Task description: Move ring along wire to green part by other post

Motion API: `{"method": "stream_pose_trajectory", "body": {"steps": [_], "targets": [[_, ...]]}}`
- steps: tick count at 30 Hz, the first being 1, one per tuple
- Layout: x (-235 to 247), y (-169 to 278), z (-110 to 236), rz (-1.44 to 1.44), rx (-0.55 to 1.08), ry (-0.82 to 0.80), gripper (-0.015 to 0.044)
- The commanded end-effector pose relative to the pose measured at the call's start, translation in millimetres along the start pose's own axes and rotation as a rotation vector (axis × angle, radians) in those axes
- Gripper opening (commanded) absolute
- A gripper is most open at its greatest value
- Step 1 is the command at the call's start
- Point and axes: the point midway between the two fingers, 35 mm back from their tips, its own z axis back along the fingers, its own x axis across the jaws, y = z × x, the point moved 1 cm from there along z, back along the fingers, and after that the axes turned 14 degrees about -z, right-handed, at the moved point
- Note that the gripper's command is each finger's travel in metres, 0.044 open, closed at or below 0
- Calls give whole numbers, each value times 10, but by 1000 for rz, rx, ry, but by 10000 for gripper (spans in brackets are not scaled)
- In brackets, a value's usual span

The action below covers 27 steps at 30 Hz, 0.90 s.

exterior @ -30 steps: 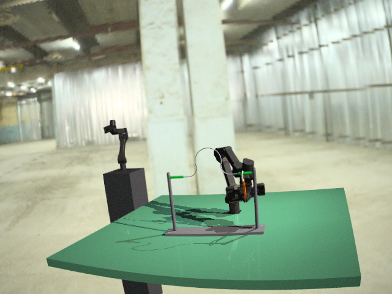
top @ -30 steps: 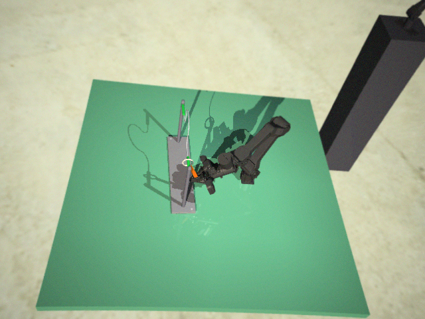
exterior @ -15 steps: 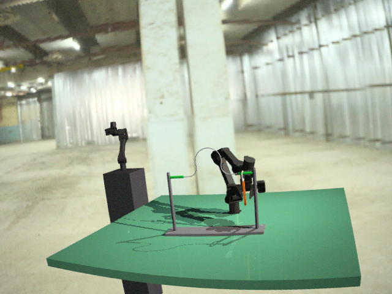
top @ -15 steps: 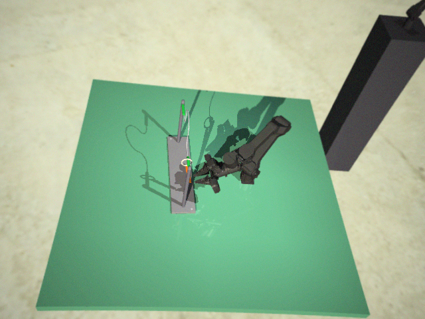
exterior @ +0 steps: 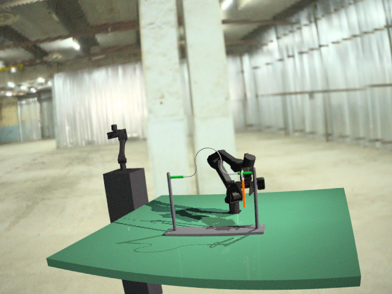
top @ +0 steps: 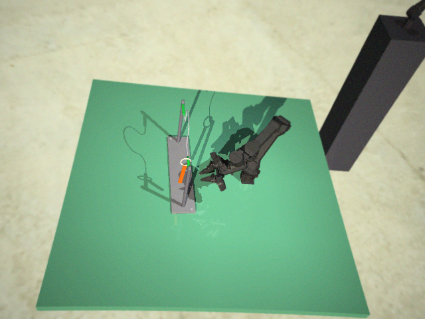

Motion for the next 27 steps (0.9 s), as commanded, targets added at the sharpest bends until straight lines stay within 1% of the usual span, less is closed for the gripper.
{"method": "stream_pose_trajectory", "body": {"steps": [1,12,14,18,22,23,27], "targets": [[-10,-2,8,-5,-2,6,160],[-10,-2,8,-5,-2,6,160],[9,3,74,-1,2,1,212],[-6,-2,440,1,1,0,317],[-21,-8,505,2,-2,-2,423],[-21,-8,505,2,-2,-2,440],[-21,-8,505,2,-2,-2,440]]}}
